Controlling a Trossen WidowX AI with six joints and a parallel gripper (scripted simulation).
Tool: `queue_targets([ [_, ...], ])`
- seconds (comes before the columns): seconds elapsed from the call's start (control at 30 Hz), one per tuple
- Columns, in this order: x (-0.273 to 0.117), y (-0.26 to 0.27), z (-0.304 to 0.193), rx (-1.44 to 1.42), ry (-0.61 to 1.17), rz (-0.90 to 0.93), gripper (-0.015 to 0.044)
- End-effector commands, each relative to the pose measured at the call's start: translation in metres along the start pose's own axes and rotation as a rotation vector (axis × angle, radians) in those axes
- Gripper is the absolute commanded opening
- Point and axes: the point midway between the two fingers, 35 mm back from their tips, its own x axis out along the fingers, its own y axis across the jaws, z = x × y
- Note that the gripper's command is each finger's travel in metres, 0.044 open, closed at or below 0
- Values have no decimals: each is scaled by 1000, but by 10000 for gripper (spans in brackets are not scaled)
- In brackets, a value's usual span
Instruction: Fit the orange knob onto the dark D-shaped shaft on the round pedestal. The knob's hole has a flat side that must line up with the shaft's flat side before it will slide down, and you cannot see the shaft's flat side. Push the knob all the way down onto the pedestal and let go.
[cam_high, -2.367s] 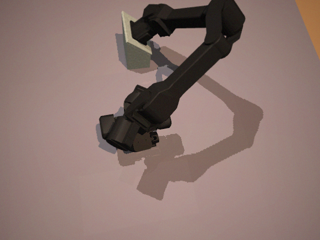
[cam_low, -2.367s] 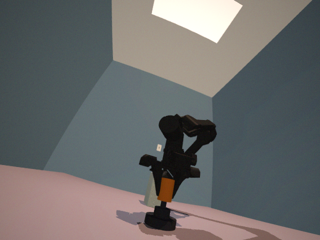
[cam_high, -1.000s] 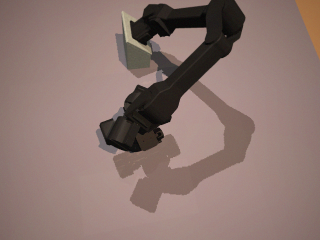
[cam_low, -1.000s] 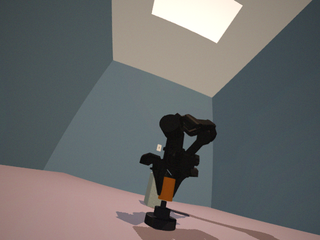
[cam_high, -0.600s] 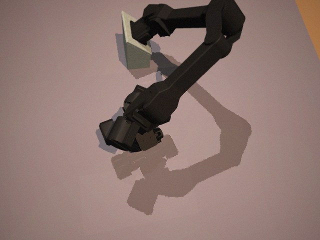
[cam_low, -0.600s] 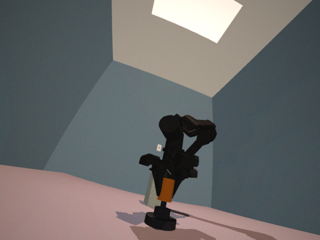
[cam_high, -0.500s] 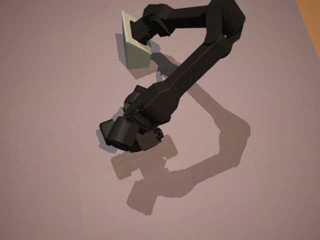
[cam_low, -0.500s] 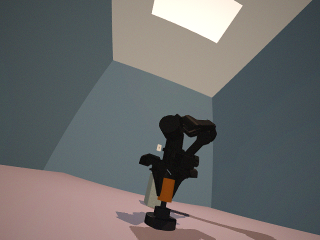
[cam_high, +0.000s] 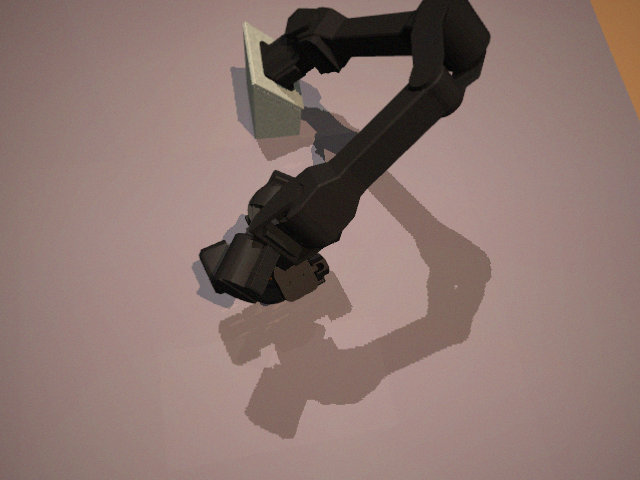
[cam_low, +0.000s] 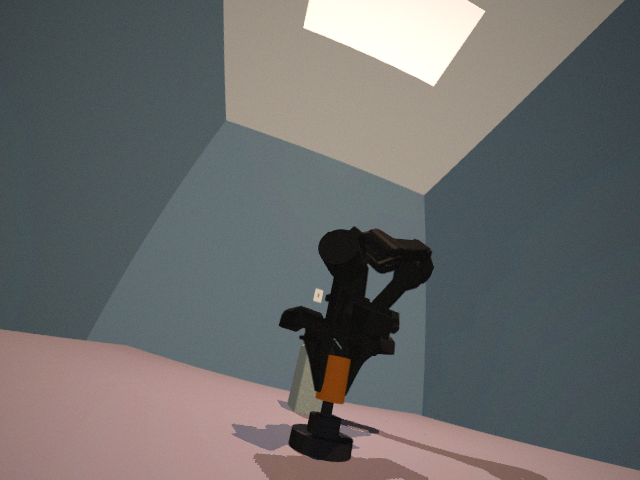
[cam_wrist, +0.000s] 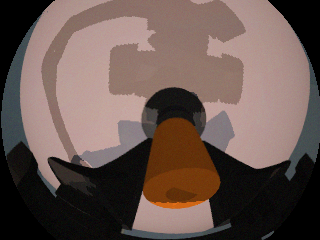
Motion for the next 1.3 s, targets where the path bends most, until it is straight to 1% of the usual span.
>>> queue_targets([
  [0.0, -3, -2, 1, -86, -7, -3, 0],
  [0.1, -3, -4, 0, -169, -7, -3, 0],
  [0.6, 3, -2, 0, -169, -7, -3, 0],
  [0.97, -3, 0, 1, -169, -7, -3, 0],
  [1.07, -3, 0, 1, -223, -7, -3, 0],
  [1.2, -3, -1, 2, -368, -7, -4, 0],
  [1.27, -3, -1, 2, -379, -7, -4, 0],
])
